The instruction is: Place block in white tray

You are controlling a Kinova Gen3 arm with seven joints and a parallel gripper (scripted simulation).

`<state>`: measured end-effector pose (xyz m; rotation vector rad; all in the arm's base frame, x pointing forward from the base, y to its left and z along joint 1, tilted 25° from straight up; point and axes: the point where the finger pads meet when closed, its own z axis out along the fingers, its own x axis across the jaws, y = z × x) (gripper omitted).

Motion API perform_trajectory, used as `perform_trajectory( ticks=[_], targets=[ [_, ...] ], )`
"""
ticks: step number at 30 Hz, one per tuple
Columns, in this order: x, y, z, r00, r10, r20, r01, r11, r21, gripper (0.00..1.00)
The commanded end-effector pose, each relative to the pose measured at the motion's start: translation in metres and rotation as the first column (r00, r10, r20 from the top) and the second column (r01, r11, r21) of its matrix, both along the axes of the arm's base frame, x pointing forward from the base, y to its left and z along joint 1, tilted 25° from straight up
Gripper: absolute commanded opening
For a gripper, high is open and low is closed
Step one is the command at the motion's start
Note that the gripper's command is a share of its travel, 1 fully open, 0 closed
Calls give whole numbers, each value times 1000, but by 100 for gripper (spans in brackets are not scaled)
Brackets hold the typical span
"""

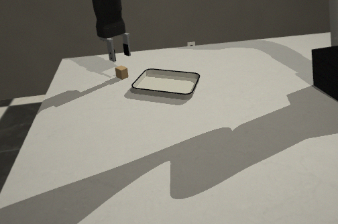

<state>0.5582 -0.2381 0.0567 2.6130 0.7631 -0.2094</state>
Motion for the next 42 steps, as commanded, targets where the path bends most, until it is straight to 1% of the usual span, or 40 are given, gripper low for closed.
perform_trajectory(
  ticks=[1, 6, 7, 25, 33, 42],
  targets=[
    [1, 0, 1, 1000, 1, 2, -1, 1000, 0, 94],
    [1, 0, 1, 1000, 1, 2, -1, 1000, 0, 94],
    [1, 0, 1, 1000, 1, 2, -1, 1000, 0, 84],
    [1, 0, -1, 1000, 2, 2, -2, 1000, 0, 84],
    [1, -2, -6, 1000, 3, 2, -3, 1000, 1, 84],
    [1, -7, -17, 1000, 3, 2, -3, 1000, 1, 84]
  ],
)
